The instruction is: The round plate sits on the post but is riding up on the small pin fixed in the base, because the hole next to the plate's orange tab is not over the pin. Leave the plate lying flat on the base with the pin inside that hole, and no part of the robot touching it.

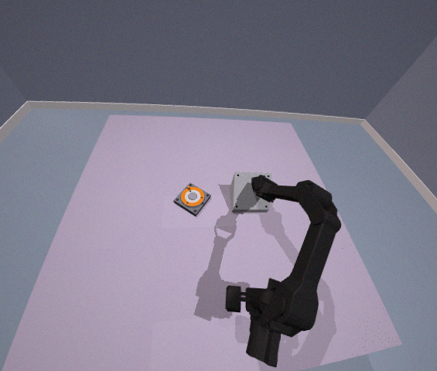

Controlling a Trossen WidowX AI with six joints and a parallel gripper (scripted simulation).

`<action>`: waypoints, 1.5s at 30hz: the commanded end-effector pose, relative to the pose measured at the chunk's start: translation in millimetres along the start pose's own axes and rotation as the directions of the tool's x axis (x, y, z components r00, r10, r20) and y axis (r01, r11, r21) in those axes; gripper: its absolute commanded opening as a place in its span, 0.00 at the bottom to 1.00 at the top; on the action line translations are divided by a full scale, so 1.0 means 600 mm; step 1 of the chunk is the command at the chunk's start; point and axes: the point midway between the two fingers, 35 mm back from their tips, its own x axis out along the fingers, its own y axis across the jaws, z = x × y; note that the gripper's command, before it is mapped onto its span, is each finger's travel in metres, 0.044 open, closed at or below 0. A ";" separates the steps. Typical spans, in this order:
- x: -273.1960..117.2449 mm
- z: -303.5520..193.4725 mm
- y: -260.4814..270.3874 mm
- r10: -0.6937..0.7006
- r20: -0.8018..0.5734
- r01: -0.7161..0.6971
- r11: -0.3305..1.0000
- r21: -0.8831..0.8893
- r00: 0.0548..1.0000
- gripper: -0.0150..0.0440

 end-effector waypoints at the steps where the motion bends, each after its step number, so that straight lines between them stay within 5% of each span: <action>1: 0.030 -0.037 -0.110 -0.050 -0.057 0.059 0.985 0.160 0.997 0.25; 13: 0.043 -0.181 -0.329 -0.096 -0.123 0.145 0.858 0.492 0.988 0.25; 24: 0.027 -0.418 -0.473 -0.068 -0.117 0.135 0.581 0.803 0.991 0.25; 35: -0.003 -0.676 -0.494 -0.090 -0.003 0.021 0.196 0.980 0.996 0.25; 45: 0.008 -0.702 -0.492 -0.102 0.024 -0.007 0.166 0.986 0.994 0.25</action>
